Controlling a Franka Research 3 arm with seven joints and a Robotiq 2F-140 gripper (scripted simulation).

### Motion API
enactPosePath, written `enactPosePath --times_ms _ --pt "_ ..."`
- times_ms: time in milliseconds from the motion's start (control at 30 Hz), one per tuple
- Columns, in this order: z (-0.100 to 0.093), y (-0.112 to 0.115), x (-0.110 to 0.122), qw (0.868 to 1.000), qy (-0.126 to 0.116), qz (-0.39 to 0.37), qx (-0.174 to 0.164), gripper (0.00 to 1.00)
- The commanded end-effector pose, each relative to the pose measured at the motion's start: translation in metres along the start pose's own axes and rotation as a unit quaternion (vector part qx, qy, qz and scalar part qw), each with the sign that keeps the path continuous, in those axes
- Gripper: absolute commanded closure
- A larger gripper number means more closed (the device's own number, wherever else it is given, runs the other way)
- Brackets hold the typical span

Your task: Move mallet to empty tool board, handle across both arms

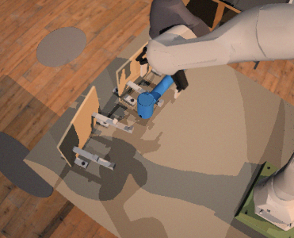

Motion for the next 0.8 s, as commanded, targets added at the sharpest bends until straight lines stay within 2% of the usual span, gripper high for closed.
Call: enactPosePath --times_ms 0,767 --pt "0.004 0.0 -0.002 1.0 -0.004 0.0 -0.001 0.0" --pt "0.034 0.0 -0.002 1.0 -0.004 -0.001 -0.002 0.0"
Point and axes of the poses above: the point where the finger pads meet when closed, its own z axis out along the fingers, its own x axis across the jaws, y = z × x, the point moved 9 cm from there along -z, back along the fingers, and after that the axes turned 6 degrees about z, right-handed, at the moved point
